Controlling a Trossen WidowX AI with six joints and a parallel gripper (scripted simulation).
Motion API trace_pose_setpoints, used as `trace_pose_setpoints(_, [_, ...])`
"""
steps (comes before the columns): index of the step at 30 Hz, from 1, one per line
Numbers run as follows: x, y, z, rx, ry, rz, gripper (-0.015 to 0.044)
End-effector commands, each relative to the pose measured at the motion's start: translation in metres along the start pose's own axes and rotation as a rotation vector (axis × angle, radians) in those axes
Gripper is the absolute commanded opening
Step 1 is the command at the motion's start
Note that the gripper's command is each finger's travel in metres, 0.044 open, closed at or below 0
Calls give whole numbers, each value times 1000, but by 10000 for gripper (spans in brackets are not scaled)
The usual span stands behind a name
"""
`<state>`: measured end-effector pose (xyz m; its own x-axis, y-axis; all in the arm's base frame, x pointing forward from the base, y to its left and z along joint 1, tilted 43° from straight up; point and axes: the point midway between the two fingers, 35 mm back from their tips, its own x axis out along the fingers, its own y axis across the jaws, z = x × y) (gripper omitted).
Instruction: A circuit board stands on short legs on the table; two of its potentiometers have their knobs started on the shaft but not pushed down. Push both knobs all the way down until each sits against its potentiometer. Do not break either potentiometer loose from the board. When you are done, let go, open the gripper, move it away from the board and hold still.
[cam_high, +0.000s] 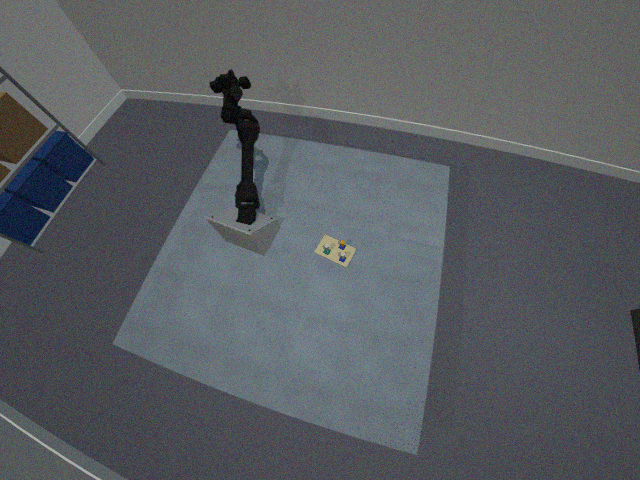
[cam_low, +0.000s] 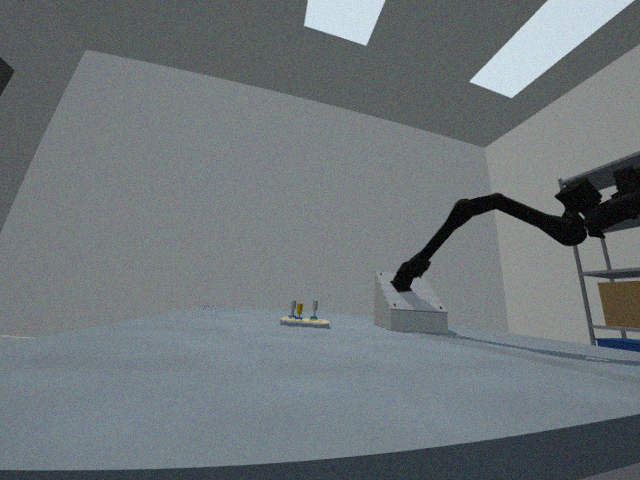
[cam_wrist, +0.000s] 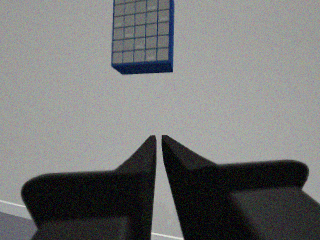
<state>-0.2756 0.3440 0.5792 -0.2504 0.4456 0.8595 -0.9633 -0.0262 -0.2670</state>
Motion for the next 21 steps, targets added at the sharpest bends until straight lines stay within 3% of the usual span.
trace_pose_setpoints(1, [-2,-16,-34,-83,63,30,0])
trace_pose_setpoints(21, [-33,-131,-167,-339,377,93,0])
